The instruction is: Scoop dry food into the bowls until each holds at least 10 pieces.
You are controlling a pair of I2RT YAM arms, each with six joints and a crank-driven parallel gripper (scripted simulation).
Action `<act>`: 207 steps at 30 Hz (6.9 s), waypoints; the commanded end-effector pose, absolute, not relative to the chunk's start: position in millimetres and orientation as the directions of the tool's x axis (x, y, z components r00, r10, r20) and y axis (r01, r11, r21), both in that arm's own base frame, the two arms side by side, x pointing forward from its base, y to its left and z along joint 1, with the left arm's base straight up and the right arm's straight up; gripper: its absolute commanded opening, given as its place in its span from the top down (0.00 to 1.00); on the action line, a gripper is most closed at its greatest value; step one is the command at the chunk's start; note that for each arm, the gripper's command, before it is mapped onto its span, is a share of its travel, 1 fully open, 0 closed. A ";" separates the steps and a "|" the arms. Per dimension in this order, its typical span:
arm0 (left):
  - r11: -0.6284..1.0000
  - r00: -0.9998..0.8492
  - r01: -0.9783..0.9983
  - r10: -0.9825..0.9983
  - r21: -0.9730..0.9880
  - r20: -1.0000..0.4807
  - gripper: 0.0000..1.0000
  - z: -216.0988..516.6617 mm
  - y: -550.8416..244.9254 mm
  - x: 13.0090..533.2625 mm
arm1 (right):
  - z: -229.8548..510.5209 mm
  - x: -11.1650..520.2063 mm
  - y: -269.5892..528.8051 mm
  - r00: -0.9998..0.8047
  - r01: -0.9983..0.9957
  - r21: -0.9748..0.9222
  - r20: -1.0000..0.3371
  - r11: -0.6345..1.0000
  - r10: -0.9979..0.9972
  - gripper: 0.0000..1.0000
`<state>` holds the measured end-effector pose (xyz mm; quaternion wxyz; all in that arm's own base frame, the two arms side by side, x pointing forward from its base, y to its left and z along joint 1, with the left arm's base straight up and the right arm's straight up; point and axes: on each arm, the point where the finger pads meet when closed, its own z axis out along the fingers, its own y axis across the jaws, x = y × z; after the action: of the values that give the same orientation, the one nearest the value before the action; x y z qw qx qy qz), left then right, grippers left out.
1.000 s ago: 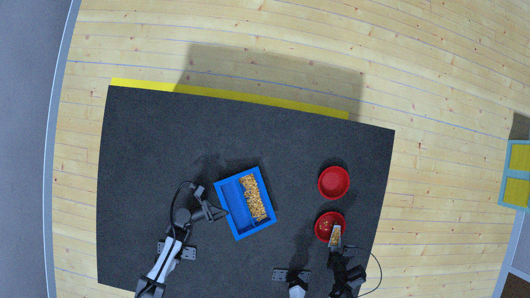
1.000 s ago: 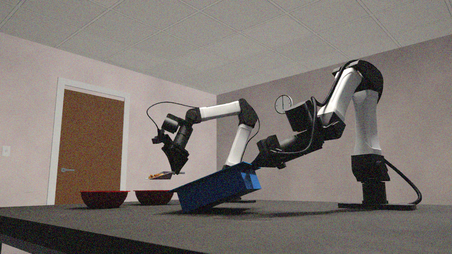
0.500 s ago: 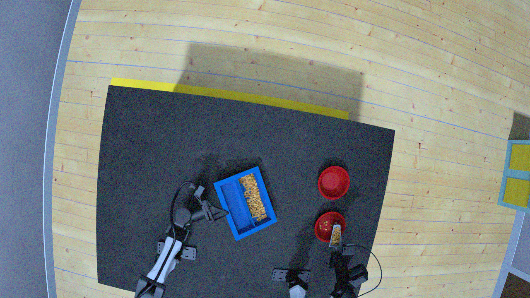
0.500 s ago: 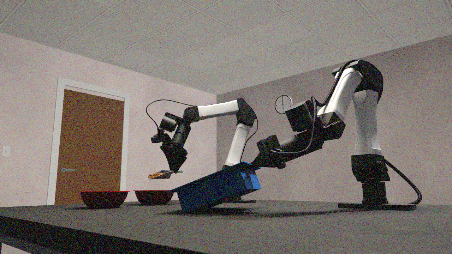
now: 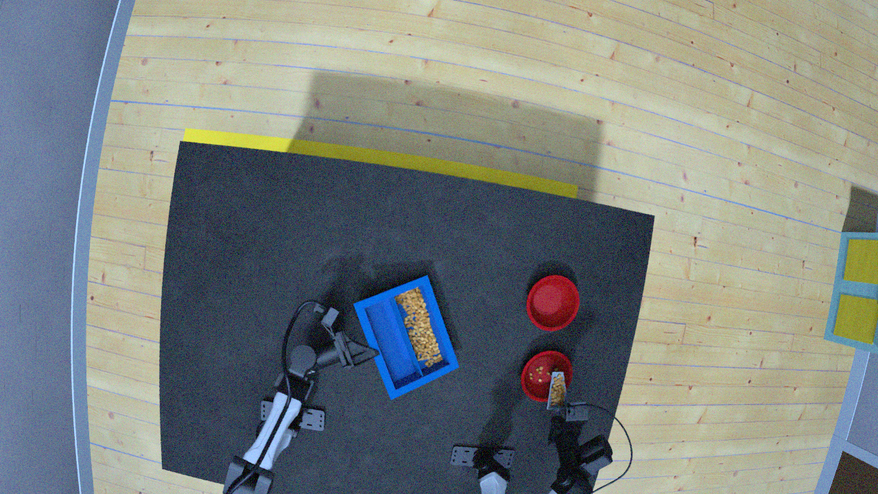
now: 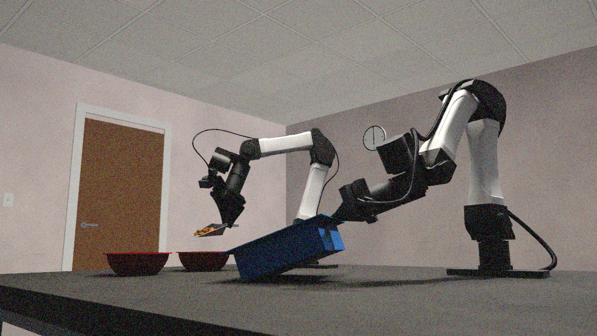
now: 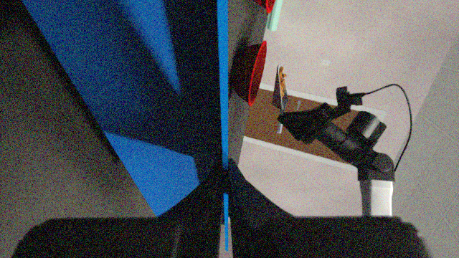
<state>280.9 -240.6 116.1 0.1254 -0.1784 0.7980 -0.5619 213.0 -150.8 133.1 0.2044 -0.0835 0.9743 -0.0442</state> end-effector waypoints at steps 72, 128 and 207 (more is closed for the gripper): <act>0.269 -0.907 -0.014 -0.410 -0.963 -0.101 1.00 150.8 -245.5 291.0 | 168.2 240.9 -183.7 -0.776 -0.509 -0.326 -0.227 0.796 -0.589 1.00; 0.269 -0.907 -0.014 -0.410 -0.963 -0.101 1.00 150.8 -245.5 291.0 | 148.3 227.1 -171.3 -0.847 -0.408 -0.211 -0.275 0.888 -0.455 1.00; 0.269 -0.907 -0.014 -0.410 -0.963 -0.101 1.00 150.8 -245.5 291.0 | 114.2 243.4 -134.2 -0.795 0.135 0.134 -0.576 0.982 0.188 1.00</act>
<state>280.9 -240.6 116.1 0.1254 -0.1784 0.7980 -0.5619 230.4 -121.2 106.2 0.3124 0.0608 0.9451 0.0743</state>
